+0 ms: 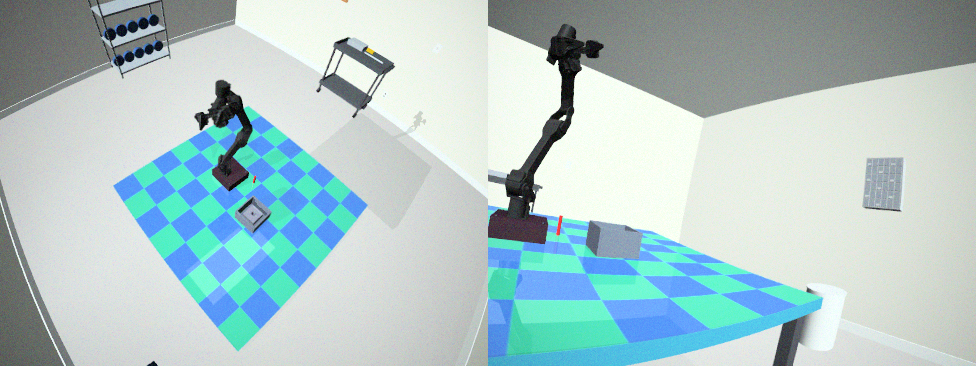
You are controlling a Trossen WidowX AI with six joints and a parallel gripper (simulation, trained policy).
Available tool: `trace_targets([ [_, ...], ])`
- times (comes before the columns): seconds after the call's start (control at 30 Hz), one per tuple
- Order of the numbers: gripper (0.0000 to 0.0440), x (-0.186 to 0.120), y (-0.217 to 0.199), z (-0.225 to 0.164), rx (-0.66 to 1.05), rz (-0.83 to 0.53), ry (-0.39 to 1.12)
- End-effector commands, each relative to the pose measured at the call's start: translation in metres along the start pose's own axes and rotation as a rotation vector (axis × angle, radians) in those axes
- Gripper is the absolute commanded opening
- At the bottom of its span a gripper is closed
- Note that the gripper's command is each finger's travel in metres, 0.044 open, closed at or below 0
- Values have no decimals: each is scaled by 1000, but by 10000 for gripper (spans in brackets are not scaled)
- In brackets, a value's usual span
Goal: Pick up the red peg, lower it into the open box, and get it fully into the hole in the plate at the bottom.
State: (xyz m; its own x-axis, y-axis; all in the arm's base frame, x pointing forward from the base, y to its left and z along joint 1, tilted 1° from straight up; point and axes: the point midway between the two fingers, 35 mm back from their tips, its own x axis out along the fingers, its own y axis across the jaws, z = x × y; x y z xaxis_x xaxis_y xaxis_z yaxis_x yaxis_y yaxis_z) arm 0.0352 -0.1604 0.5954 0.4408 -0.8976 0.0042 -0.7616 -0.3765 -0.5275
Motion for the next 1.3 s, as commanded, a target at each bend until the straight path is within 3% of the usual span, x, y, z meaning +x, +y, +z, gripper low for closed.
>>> trace_targets([
  [0.0,421,1,1,0,14,1,0],
  [0.07,440,3,2,3,71,-7,-11],
  [0.67,440,30,19,40,666,-16,-190],
  [1.27,440,61,25,103,1205,146,-445],
])
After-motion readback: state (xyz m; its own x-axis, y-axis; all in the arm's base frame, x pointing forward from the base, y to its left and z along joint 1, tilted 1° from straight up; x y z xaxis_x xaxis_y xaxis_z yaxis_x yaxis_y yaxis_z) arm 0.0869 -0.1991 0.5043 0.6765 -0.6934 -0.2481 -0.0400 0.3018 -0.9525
